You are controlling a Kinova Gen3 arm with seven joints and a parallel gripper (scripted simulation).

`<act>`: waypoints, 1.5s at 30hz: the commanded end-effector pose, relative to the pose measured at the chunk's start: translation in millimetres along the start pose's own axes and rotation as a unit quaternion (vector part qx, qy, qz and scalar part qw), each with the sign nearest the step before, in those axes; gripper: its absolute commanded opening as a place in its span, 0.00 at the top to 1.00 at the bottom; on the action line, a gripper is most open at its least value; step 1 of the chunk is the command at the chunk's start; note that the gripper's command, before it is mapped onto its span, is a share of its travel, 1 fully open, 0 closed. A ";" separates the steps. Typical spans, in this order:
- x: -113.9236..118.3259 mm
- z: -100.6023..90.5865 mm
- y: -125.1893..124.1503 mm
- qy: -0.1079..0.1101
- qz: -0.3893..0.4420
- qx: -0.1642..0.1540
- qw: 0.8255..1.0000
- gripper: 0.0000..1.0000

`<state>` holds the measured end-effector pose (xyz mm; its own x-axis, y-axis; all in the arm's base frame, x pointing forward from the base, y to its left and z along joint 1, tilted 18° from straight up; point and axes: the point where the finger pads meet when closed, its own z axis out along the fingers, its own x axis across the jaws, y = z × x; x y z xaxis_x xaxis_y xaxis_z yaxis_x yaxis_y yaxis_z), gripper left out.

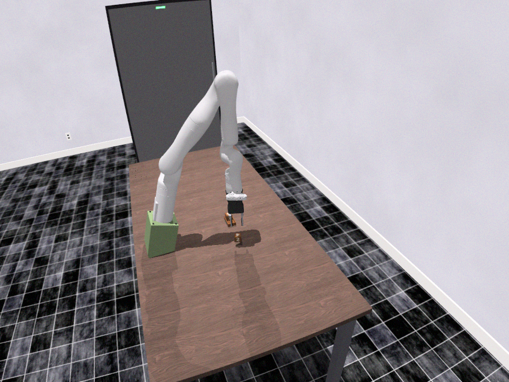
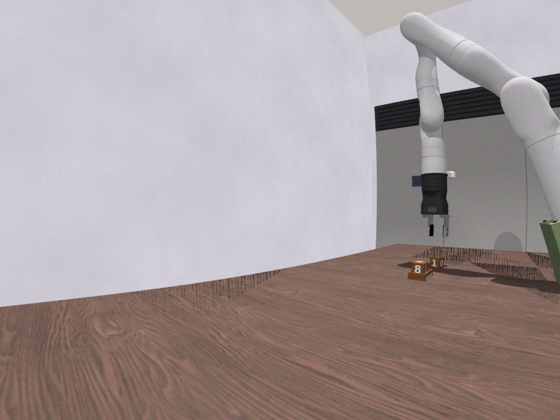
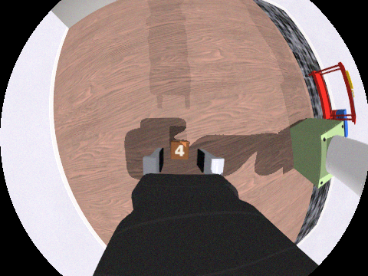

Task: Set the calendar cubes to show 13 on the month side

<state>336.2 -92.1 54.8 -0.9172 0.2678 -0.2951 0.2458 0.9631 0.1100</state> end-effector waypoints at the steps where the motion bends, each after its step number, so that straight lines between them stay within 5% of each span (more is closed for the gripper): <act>1: 0.3 0.9 0.7 0.000 -0.001 0.000 1.000 0.10; 45: 1.7 52.3 1.0 0.000 -0.001 0.000 1.000 0.10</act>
<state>352.7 -91.0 7.9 -0.9144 0.2693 -0.3023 0.2472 0.9627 0.1099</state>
